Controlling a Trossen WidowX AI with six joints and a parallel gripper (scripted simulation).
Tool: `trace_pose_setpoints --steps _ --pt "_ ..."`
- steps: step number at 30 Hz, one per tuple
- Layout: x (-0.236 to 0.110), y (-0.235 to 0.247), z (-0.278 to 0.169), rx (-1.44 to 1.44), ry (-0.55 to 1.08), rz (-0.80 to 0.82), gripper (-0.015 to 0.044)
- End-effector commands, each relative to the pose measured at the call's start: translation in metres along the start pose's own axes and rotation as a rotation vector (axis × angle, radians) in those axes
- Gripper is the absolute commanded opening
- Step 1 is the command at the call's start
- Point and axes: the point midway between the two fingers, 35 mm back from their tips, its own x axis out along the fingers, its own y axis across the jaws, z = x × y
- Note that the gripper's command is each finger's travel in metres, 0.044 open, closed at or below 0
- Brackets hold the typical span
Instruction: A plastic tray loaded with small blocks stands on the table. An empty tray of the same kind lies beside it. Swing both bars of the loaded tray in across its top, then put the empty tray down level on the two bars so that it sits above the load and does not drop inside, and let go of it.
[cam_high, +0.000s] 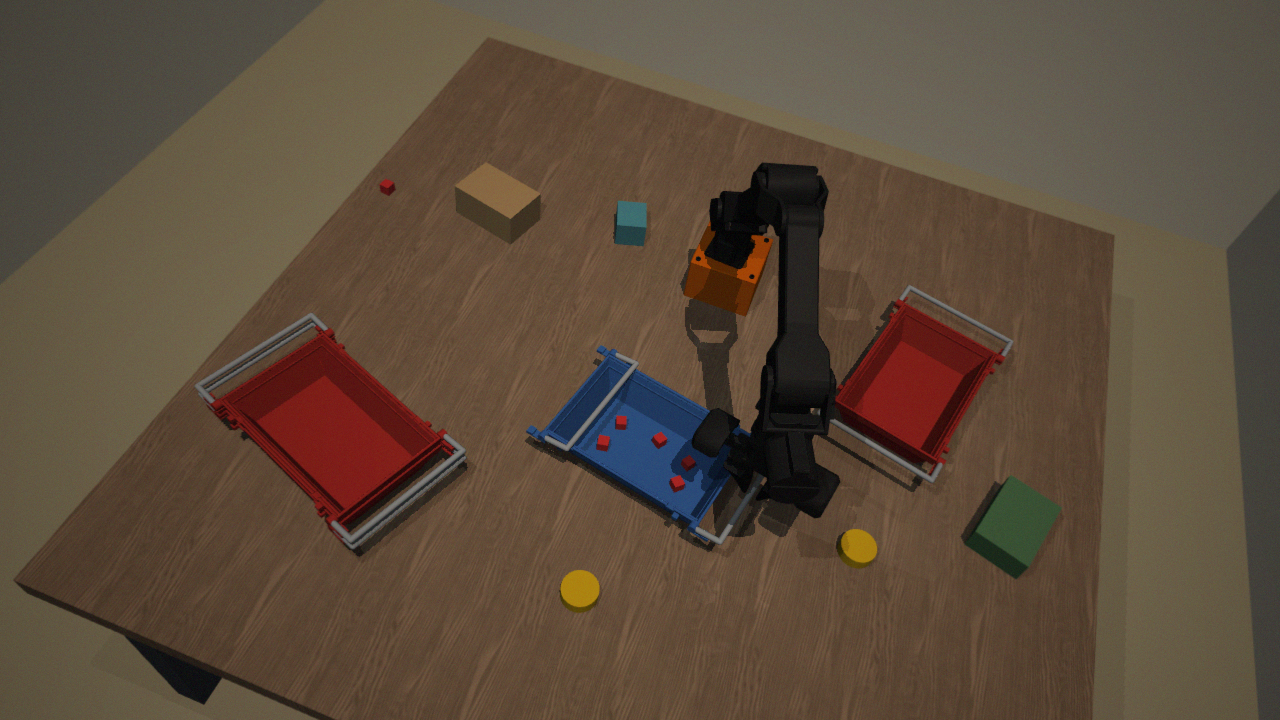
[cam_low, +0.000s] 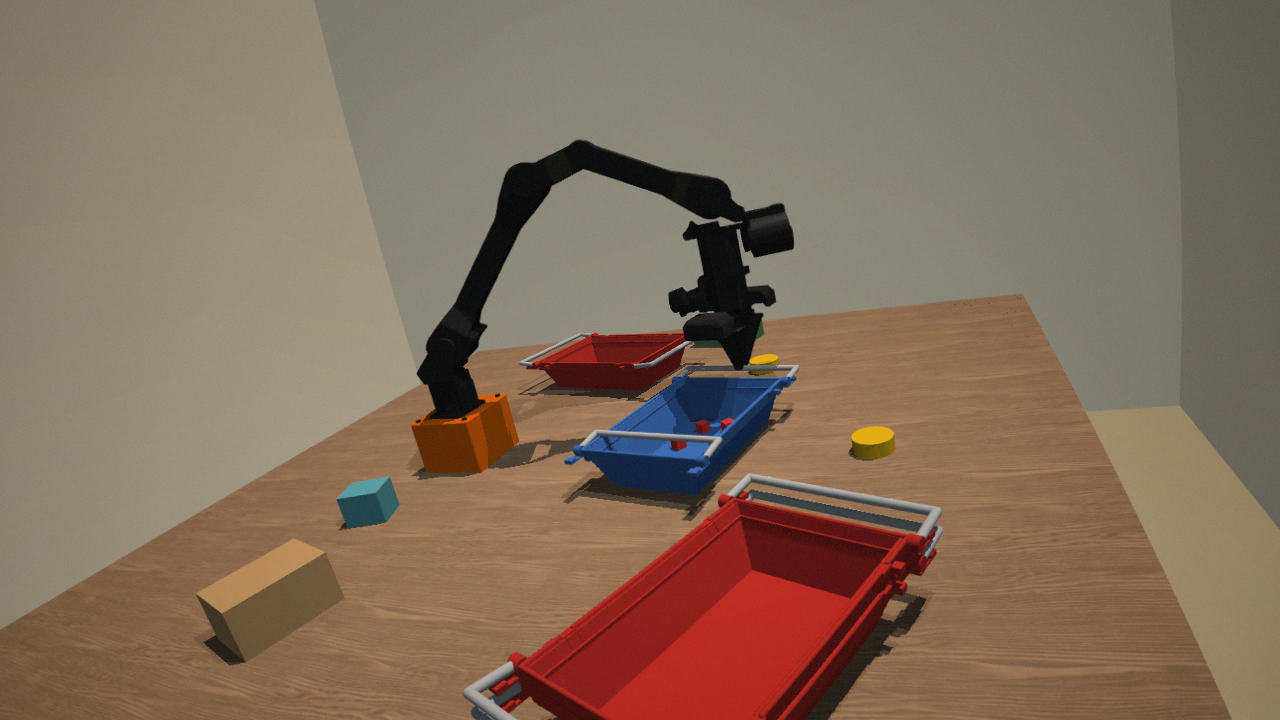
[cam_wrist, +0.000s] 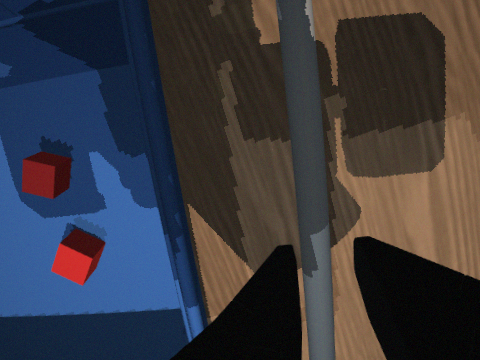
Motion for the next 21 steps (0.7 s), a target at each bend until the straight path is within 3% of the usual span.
trace_pose_setpoints --steps 1,21 --pt "0.022 0.002 0.003 -0.006 -0.009 0.007 0.0081" --pt "-0.010 0.038 0.002 -0.006 -0.009 0.009 0.0081"
